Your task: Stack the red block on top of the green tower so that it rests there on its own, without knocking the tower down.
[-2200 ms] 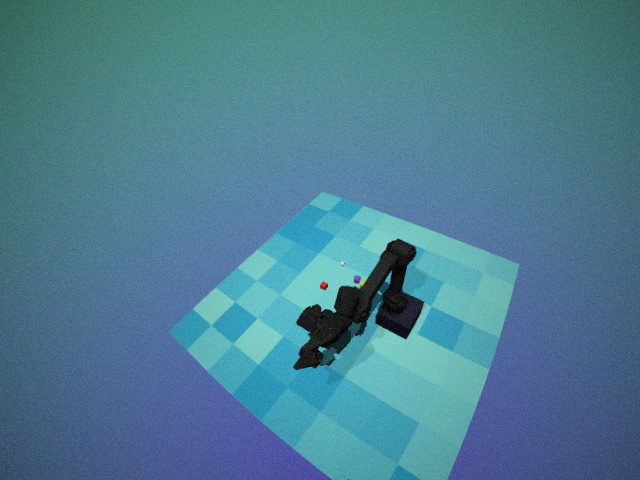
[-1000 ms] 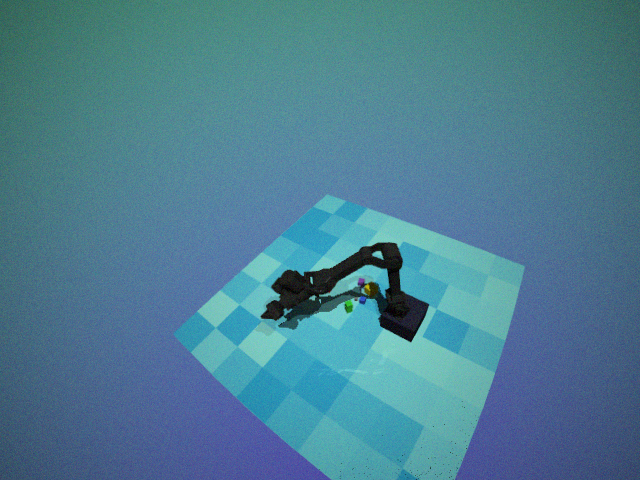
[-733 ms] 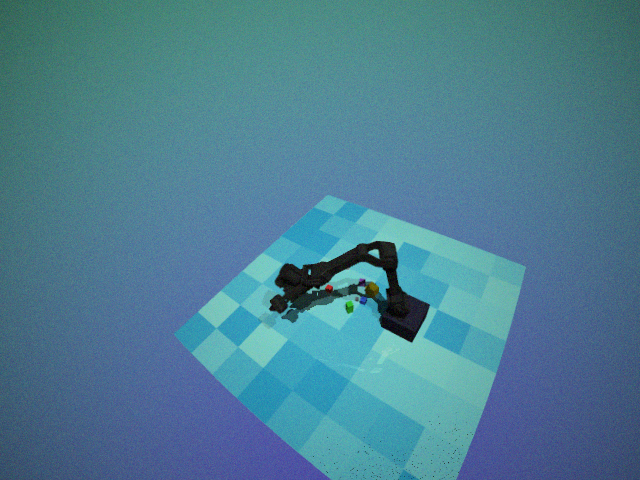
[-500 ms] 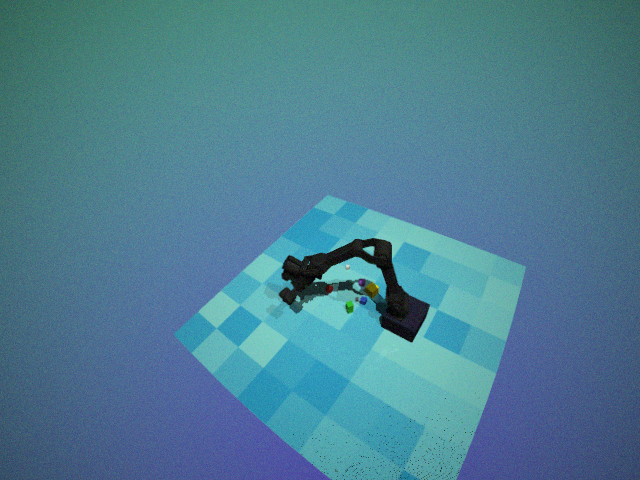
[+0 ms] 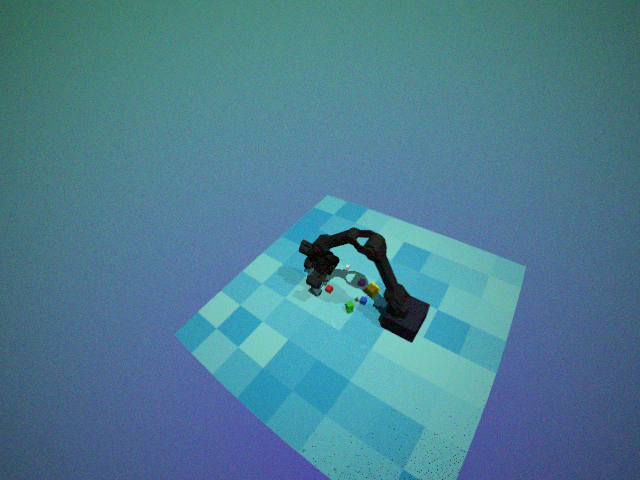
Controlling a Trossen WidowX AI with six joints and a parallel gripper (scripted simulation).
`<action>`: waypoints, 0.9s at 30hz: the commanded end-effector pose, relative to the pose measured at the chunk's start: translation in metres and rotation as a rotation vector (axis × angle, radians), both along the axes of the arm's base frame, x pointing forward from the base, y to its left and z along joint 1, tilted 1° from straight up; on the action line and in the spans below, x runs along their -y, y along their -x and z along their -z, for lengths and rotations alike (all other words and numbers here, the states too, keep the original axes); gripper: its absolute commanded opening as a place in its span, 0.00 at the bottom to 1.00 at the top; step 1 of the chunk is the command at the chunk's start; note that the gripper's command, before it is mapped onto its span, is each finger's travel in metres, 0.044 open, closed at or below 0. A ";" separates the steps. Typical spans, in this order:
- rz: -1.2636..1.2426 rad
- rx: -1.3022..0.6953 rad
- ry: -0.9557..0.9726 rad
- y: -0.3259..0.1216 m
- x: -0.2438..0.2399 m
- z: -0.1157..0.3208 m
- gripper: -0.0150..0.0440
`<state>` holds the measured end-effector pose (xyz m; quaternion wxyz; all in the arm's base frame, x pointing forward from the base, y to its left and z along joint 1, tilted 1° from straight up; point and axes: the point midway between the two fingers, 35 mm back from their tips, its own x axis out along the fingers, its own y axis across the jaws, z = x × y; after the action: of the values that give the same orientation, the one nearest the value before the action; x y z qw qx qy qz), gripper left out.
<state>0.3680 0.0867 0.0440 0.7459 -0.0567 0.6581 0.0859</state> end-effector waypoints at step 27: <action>-0.007 -0.072 0.026 0.000 0.019 0.059 1.00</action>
<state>0.3696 0.0680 -0.0086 0.7239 -0.0633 0.6821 0.0817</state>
